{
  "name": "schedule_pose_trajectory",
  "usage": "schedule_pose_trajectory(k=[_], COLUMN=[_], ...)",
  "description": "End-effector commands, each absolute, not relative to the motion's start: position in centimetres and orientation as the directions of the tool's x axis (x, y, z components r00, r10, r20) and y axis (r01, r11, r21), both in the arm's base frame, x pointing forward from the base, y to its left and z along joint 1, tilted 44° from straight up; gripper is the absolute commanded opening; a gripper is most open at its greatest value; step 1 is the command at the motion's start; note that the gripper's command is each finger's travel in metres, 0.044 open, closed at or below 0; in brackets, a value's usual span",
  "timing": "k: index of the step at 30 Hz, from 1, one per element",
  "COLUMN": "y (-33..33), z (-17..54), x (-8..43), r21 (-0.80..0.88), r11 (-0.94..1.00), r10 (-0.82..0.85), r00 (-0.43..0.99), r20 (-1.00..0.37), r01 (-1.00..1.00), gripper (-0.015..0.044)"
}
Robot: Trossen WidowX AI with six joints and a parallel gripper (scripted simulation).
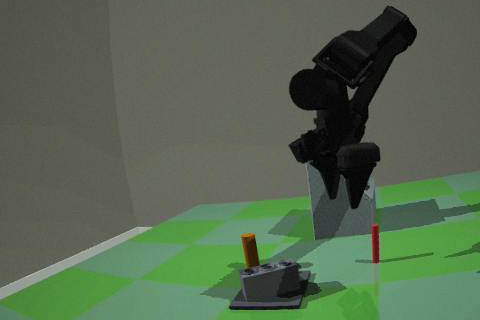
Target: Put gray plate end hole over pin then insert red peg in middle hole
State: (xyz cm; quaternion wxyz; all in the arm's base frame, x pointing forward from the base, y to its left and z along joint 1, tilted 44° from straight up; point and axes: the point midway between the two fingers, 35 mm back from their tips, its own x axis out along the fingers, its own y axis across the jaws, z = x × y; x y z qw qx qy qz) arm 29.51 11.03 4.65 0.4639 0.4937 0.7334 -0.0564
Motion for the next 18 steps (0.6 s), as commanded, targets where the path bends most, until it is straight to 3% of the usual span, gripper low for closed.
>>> schedule_pose_trajectory(k=[1, 4, 18], y=[13.5, 14.5, 16.3], z=[6.8, 7.6, 5.4], x=[24.8, 22.3, 21.7], r21=[0.351, 0.343, 0.343], r11=[0.485, 0.476, 0.475], r10=[0.681, 0.686, 0.687], r00=[-0.094, -0.097, -0.098], r20=[-0.726, -0.721, -0.720], r01=[0.801, 0.810, 0.810], gripper=[0.0440, 0.0440, 0.0440])
